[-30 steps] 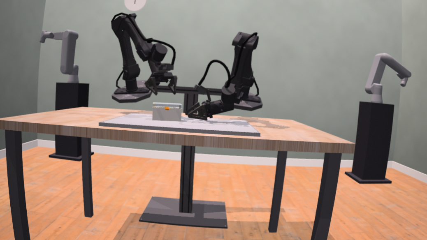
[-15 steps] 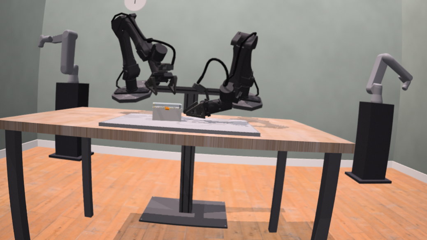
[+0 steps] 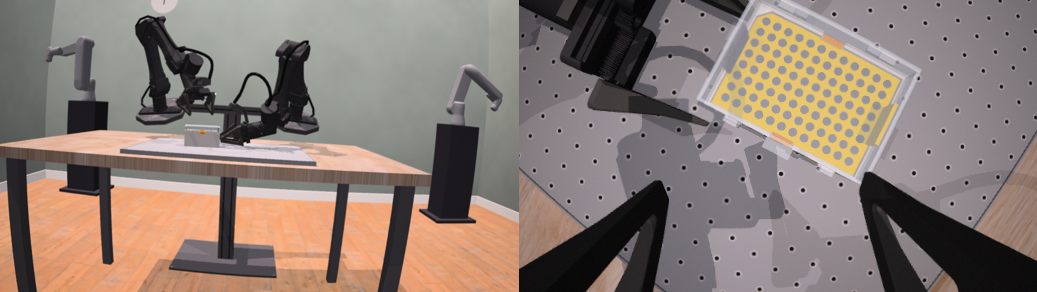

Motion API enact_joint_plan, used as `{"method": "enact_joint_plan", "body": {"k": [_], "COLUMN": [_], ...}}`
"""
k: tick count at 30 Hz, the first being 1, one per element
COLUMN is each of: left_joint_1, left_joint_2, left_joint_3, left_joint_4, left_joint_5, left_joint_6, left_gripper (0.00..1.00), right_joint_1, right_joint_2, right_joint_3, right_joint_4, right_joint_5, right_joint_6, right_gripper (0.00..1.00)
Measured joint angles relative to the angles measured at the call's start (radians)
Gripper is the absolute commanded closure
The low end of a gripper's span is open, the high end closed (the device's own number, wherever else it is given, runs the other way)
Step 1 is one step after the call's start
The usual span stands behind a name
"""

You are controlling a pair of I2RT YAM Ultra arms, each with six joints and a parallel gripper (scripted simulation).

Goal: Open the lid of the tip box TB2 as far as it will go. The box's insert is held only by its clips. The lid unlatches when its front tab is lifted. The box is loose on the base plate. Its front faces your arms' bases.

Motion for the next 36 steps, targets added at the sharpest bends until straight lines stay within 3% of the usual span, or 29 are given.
{"method": "enact_joint_plan", "body": {"k": [22,27,36], "left_joint_1": [-0.027,-0.027,-0.027], "left_joint_2": [0.029,0.029,0.029], "left_joint_3": [0.035,0.035,0.035], "left_joint_4": [0.011,0.011,0.011], "left_joint_5": [-0.024,-0.024,-0.024], "left_joint_6": [-0.019,-0.019,-0.019], "left_gripper": [0.00,0.00,0.00], "right_joint_1": [0.001,0.064,0.337], "right_joint_2": [0.000,-0.034,-0.292], "right_joint_3": [0.000,-0.010,-0.031], "right_joint_4": [-0.008,-0.082,-0.271], "right_joint_5": [0.013,0.097,0.314], "right_joint_6": [0.004,0.038,0.126], "right_gripper": [0.00,0.00,0.00]}}
